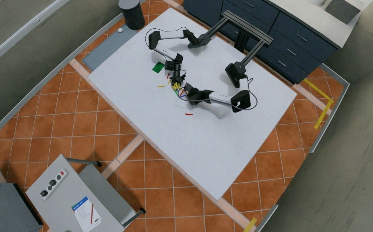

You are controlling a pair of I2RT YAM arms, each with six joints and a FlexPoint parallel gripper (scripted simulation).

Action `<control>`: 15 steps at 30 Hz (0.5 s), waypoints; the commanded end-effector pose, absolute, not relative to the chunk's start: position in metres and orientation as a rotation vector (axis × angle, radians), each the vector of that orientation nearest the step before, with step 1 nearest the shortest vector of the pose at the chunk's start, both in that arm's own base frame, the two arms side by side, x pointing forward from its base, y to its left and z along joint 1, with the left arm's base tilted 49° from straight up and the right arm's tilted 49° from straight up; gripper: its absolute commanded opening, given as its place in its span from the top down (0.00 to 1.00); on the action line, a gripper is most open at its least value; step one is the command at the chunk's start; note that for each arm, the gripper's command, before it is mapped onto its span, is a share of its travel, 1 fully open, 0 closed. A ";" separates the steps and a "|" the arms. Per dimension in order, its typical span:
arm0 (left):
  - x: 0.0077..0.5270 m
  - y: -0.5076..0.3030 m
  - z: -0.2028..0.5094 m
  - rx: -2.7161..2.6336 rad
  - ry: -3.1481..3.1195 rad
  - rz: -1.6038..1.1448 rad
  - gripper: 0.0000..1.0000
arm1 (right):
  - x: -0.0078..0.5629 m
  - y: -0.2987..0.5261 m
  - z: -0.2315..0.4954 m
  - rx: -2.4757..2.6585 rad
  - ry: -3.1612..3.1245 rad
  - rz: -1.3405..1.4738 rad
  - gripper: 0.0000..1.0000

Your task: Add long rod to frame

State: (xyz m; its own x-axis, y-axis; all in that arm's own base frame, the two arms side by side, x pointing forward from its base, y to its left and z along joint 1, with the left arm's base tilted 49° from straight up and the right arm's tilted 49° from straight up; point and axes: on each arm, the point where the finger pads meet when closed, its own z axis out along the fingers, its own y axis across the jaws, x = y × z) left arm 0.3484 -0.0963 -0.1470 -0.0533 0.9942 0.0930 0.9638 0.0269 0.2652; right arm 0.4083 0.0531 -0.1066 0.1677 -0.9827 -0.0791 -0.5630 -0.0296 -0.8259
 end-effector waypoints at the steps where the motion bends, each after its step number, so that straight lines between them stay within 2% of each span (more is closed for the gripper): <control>1: 0.363 -0.127 -0.134 2.041 2.110 0.371 1.00 | 0.406 0.060 -0.109 -1.710 1.475 -0.660 1.00; 15: 0.370 -0.147 -0.131 2.016 2.066 0.339 1.00 | 0.406 0.060 -0.109 -1.710 1.475 -0.660 1.00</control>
State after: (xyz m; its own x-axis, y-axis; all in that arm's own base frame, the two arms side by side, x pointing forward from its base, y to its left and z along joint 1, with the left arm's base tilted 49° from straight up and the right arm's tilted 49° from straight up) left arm 0.3523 -0.1160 -0.1427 -0.0523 0.9959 0.0734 0.9615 0.0303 0.2733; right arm 0.4069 0.0529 -0.1086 0.1666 -0.9828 -0.0796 -0.5709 -0.0303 -0.8205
